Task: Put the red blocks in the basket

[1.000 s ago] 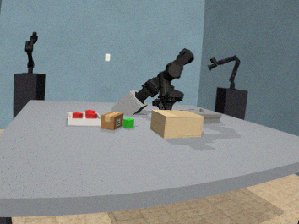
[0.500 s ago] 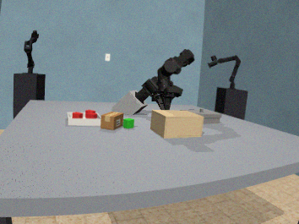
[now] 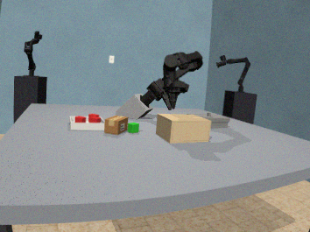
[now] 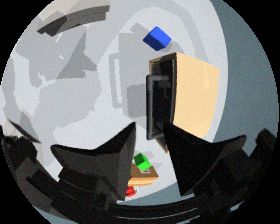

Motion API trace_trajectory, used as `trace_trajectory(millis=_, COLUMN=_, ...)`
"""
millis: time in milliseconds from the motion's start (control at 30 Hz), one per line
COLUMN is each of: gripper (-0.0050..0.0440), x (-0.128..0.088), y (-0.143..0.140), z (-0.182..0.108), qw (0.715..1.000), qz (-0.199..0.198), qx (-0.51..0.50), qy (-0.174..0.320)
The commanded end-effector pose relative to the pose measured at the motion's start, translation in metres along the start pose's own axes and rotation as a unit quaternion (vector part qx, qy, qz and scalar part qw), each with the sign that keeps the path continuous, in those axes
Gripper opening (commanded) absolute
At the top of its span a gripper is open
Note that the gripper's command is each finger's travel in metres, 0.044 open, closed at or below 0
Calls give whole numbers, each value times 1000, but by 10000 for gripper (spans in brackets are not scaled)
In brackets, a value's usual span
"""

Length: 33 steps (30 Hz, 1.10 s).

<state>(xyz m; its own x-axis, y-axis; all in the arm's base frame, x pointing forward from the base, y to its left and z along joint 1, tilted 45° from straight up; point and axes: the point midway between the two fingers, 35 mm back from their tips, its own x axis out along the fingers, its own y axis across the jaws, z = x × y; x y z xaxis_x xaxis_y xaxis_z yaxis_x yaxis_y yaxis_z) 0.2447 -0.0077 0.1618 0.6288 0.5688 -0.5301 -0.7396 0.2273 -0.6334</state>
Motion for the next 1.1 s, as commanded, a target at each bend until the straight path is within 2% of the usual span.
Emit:
trace_trajectory(millis=0, gripper=148, x=-13, y=-2, z=1, qw=1000, qz=-3, qx=-4, qy=0)
trace_trajectory(millis=133, gripper=148, x=-13, y=-2, z=1, qw=1000, qz=-3, qx=-4, qy=0)
trace_trajectory(millis=167, gripper=440, x=-22, y=3, z=-1, qw=1000, qz=3, qx=29, qy=5)
trace_trajectory(millis=233, gripper=440, x=-22, y=3, z=-1, qw=1000, qz=3, qx=29, qy=5)
trace_trajectory(millis=300, gripper=440, x=-29, y=16, z=-15, qw=995, qz=15, qx=93, qy=16)
trace_trajectory(millis=400, gripper=440, x=-29, y=16, z=-15, qw=981, qz=34, qx=189, qy=31)
trace_trajectory(millis=433, gripper=440, x=-36, y=22, z=-19, qw=974, qz=39, qx=221, qy=37)
trace_trajectory(millis=533, gripper=440, x=-37, y=23, z=-19, qw=946, qz=56, qx=314, qy=52)
trace_trajectory(millis=567, gripper=440, x=-44, y=29, z=-22, qw=935, qz=61, qx=345, qy=57)
trace_trajectory(millis=733, gripper=440, x=-54, y=37, z=-23, qw=863, qz=86, qx=491, qy=83)
trace_trajectory(millis=800, gripper=440, x=-54, y=37, z=-23, qw=863, qz=86, qx=491, qy=83)
trace_trajectory(millis=933, gripper=440, x=-72, y=48, z=-20, qw=788, qz=105, qx=597, qy=102)
trace_trajectory(millis=1067, gripper=440, x=-73, y=48, z=-20, qw=707, qz=122, qx=686, qy=119)
